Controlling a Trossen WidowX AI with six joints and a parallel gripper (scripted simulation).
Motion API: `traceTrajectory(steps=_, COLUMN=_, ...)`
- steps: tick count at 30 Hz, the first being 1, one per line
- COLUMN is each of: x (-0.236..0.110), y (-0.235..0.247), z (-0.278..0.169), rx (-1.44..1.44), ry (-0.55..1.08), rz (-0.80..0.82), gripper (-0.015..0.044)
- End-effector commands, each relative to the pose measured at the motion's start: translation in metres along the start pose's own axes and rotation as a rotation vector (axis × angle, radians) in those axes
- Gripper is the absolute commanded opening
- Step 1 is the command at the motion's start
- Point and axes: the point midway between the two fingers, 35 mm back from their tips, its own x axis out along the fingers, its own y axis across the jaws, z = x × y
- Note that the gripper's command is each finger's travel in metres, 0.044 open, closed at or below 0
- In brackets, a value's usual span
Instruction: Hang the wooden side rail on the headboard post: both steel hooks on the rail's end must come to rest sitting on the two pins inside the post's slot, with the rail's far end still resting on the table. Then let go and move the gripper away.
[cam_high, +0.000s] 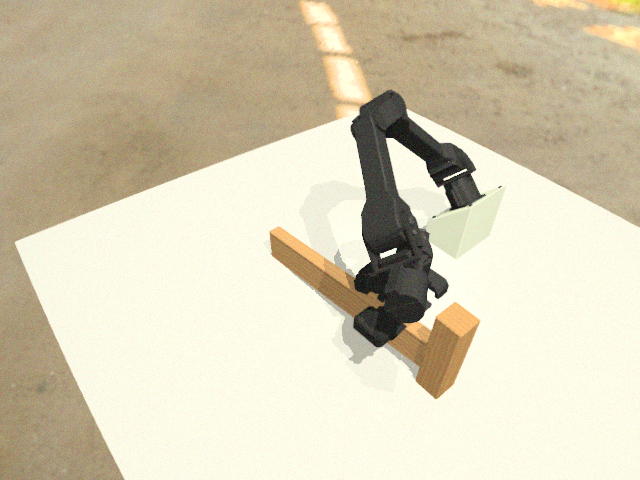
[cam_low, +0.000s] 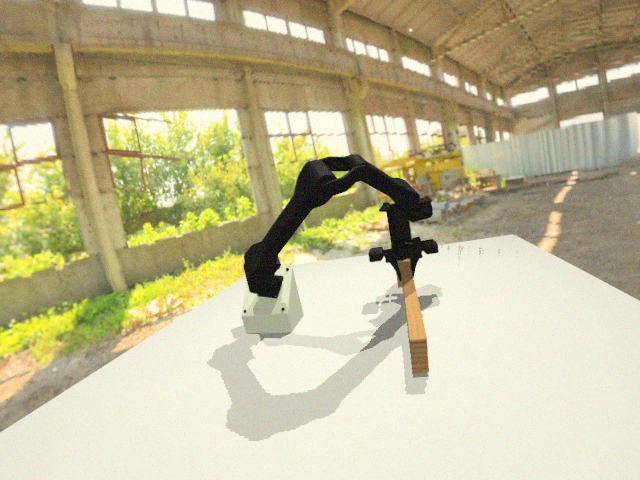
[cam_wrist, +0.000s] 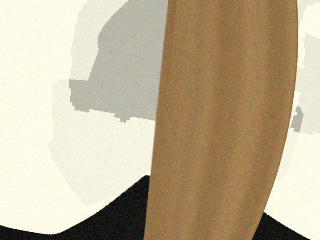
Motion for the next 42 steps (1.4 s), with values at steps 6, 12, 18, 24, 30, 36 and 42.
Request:
traceTrajectory(steps=6, x=-0.0013, y=0.0, z=-0.0037, rx=-0.007, ry=0.008, rz=0.007, gripper=0.0)
traceTrajectory(steps=12, x=-0.0003, y=0.0, z=-0.0037, rx=-0.007, ry=0.008, rz=0.007, gripper=0.0)
traceTrajectory(steps=18, x=0.0007, y=0.0001, z=-0.0037, rx=-0.007, ry=0.008, rz=0.007, gripper=0.0)
traceTrajectory(steps=24, x=0.0017, y=0.0001, z=-0.0037, rx=-0.007, ry=0.008, rz=0.007, gripper=0.0)
traceTrajectory(steps=30, x=0.0027, y=0.0001, z=-0.0037, rx=-0.007, ry=0.008, rz=0.007, gripper=0.0)
traceTrajectory(steps=36, x=0.0037, y=0.0001, z=-0.0037, rx=-0.007, ry=0.007, rz=0.007, gripper=0.0)
traceTrajectory(steps=42, x=0.0048, y=0.0001, z=-0.0036, rx=-0.007, ry=0.007, rz=0.007, gripper=0.0)
